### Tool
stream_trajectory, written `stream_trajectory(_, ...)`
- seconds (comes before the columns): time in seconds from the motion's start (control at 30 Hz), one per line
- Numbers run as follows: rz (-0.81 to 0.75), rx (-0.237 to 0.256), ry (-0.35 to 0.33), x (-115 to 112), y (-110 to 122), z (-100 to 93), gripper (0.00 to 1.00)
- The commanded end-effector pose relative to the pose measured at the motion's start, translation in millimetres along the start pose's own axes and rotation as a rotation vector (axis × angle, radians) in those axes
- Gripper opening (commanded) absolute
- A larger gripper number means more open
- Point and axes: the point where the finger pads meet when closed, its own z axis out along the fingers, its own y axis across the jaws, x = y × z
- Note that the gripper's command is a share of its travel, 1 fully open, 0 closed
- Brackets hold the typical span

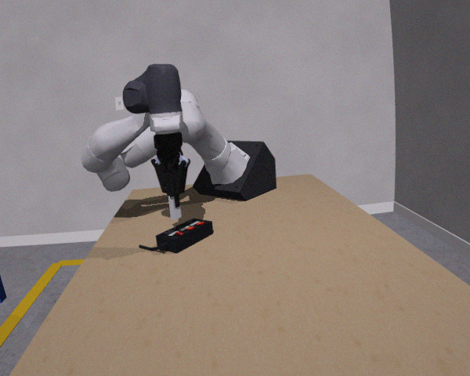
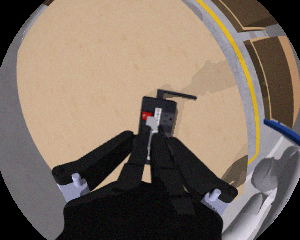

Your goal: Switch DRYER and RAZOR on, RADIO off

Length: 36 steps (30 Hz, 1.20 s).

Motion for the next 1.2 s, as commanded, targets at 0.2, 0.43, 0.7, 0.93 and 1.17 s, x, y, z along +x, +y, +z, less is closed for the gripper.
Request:
stream_trajectory(0.2, -0.010, 0.005, 0.003, 1, -1, 9.7, 0.00)
stream_trajectory(0.43, -0.010, 0.005, 0.003, 1, -1, 19.3, 0.00)
stream_trajectory(0.7, -0.010, 0.005, 0.003, 1, -1, 27.2, 0.00)
stream_trajectory(0.93, -0.010, 0.005, 0.003, 2, -1, 31.7, 0.00)
stream_trajectory(1.17, -0.010, 0.005, 0.003, 2, -1, 33.9, 0.00)
